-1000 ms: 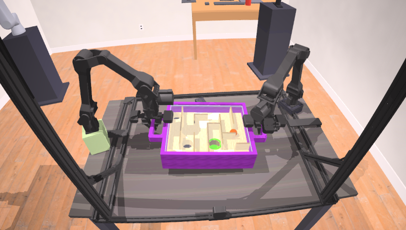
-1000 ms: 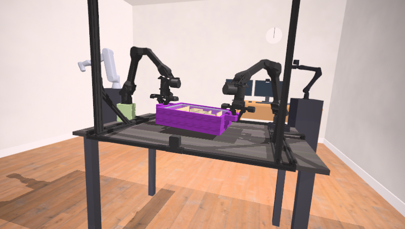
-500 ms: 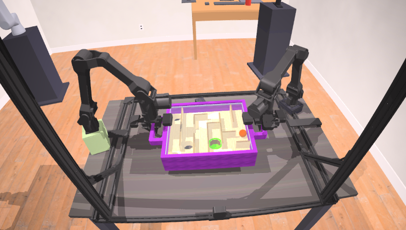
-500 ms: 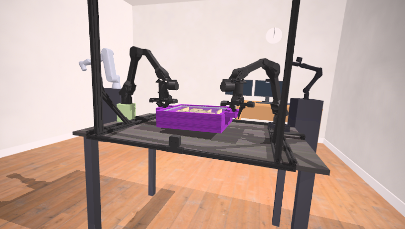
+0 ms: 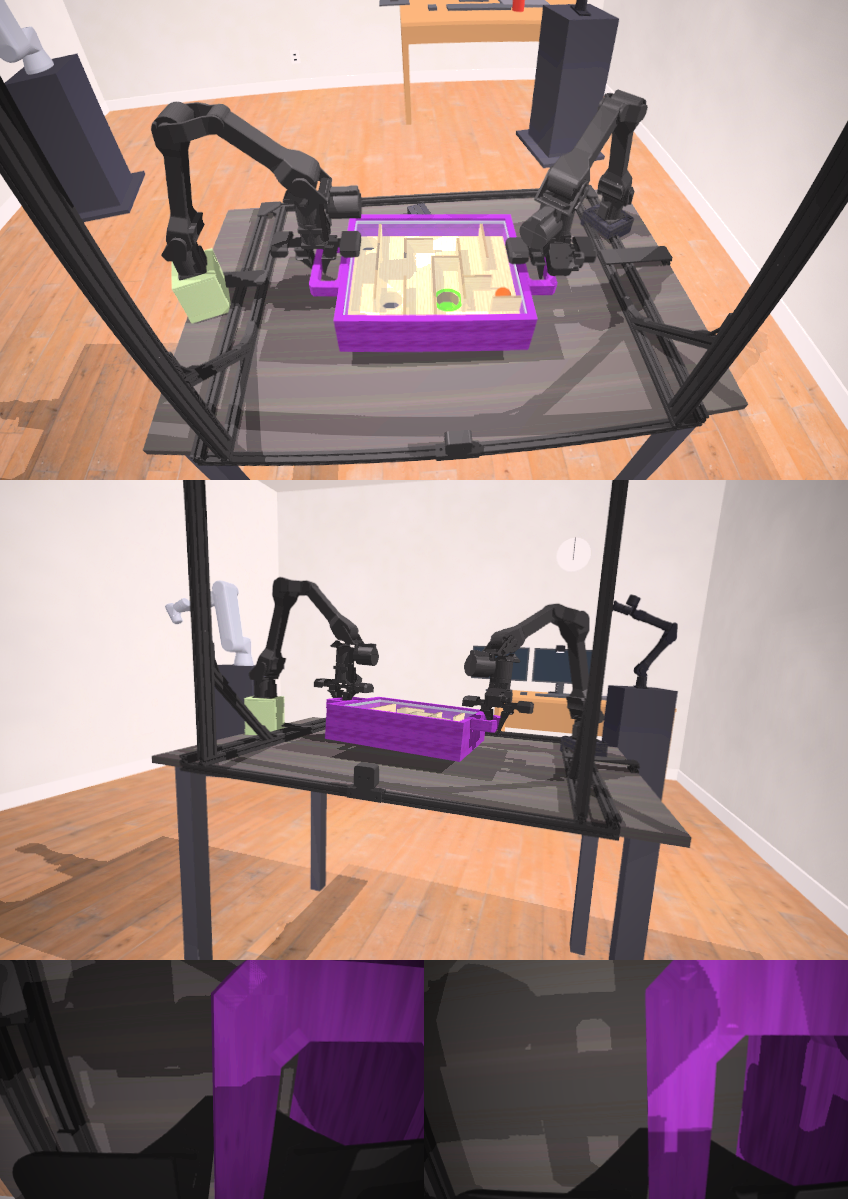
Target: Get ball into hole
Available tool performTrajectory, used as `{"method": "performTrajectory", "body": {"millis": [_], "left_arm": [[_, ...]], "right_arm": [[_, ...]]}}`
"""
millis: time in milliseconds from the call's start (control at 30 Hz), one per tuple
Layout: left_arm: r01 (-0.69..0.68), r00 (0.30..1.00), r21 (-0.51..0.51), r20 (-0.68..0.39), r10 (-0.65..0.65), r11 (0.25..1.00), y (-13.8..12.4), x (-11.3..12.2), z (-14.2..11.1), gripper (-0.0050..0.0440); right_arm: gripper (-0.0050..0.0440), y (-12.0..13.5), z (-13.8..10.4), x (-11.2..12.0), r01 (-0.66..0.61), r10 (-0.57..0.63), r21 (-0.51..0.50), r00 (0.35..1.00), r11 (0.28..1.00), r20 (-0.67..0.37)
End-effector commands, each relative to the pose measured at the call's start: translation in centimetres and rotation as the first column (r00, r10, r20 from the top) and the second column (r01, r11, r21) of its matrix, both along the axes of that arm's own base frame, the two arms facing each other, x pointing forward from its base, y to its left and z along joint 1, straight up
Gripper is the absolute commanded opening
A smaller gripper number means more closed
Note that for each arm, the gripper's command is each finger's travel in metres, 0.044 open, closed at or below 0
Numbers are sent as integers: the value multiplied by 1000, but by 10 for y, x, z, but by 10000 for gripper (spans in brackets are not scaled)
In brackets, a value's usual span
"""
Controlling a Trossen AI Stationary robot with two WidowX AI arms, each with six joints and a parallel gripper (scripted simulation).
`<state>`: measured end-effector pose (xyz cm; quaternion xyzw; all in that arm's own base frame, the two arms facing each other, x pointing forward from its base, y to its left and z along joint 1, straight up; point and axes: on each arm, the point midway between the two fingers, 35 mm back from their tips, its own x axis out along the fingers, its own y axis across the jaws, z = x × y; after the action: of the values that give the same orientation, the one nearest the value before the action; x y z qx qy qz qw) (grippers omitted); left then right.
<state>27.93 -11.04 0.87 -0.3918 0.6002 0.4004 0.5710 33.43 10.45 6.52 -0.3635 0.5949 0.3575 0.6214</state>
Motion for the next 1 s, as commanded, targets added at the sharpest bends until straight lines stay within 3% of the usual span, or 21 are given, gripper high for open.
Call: {"method": "performTrajectory", "body": {"millis": [0,267,700,967], "left_arm": [[0,1000,-6,-8,-1,1000,-1,2,2,20],[2,1000,24,-3,-2,1000,-2,2,5,20],[0,996,12,93,-1,1000,-1,-2,-18,20],[1,1000,19,29,-2,1000,-2,1,-3,20]], "right_arm": [[20,1,0,-3,0,0,2,1000,1000,14],[20,2,-1,-2,1,0,-28,1000,1000,6],[20,1,21,2,-1,1,-5,996,1000,-88],[20,2,6,0,-1,0,-20,1000,1000,-25]]}}
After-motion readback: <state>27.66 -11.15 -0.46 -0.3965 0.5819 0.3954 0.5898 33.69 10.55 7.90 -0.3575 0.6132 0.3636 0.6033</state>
